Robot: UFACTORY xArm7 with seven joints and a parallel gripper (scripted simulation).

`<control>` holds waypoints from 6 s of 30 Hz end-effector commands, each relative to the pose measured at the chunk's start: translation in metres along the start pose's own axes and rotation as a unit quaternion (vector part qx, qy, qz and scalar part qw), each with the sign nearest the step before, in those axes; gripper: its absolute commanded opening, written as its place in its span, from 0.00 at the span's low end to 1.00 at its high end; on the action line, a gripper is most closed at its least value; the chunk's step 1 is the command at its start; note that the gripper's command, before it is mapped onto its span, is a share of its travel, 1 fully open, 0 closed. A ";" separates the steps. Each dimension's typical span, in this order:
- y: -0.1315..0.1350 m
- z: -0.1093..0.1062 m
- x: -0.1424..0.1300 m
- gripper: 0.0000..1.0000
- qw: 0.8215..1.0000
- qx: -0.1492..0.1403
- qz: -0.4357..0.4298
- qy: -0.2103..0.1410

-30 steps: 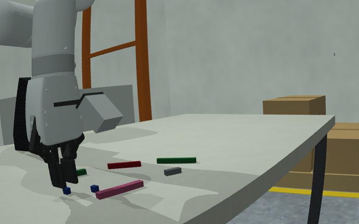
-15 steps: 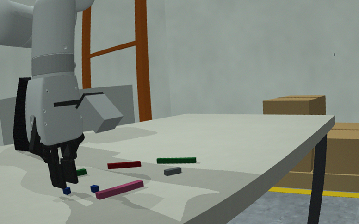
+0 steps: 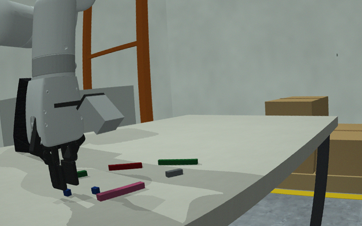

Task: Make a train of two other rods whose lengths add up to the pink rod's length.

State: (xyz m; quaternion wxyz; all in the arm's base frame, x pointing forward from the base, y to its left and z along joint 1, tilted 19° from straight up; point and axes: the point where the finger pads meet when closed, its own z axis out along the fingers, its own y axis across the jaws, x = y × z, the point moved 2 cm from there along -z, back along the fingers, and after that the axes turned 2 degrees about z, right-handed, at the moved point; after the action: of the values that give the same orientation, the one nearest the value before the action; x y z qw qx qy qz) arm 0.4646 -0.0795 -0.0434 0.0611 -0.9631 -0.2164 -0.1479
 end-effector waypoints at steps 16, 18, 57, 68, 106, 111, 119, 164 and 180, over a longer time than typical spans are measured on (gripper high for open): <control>0.002 -0.001 0.002 0.24 1.000 -0.001 0.000 0.001; 0.002 -0.001 0.002 0.24 1.000 -0.001 0.000 0.001; 0.002 0.000 0.002 0.24 1.000 -0.001 0.000 0.001; 0.002 0.006 0.002 0.24 1.000 -0.001 0.000 0.001; 0.002 0.013 0.002 0.24 1.000 -0.001 0.000 0.001; 0.002 0.013 0.002 0.24 1.000 -0.001 0.000 0.001; 0.002 0.013 0.002 0.24 1.000 -0.001 0.000 0.001; 0.002 -0.018 0.002 0.04 1.000 -0.001 0.000 0.001; 0.001 -0.087 0.002 0.04 1.000 -0.001 0.000 0.001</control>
State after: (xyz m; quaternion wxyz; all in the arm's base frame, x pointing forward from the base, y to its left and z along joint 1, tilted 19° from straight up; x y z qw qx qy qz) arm 0.4453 -0.0950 0.0346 0.0601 -0.9631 -0.2162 -0.1484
